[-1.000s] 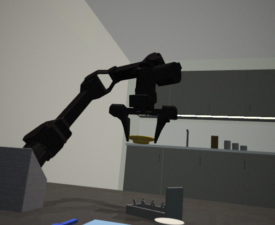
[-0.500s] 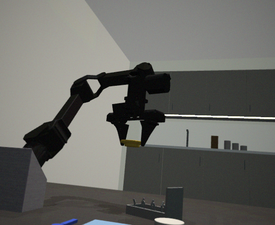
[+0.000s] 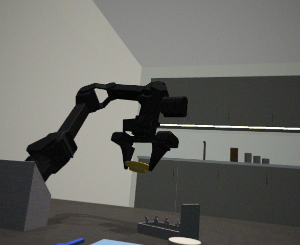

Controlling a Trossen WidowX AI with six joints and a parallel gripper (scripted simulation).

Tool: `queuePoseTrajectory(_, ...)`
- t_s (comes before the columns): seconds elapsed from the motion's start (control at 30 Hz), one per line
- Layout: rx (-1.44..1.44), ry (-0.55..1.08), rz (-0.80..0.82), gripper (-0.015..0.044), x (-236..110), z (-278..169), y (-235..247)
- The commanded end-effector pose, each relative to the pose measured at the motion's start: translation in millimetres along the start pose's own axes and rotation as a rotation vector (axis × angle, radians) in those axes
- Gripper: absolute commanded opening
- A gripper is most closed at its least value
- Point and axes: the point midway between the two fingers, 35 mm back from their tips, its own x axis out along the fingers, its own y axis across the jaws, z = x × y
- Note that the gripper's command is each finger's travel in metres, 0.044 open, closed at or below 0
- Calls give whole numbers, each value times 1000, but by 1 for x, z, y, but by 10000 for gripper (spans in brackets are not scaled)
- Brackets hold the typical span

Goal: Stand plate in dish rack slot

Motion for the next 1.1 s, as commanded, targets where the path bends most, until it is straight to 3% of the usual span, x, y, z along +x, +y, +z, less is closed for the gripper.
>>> queuePoseTrajectory(0.0, -73, -96, 24, 0, 13, 6, 2)
queuePoseTrajectory(1.07, -610, -726, 361, 0, 78, 18, 32)
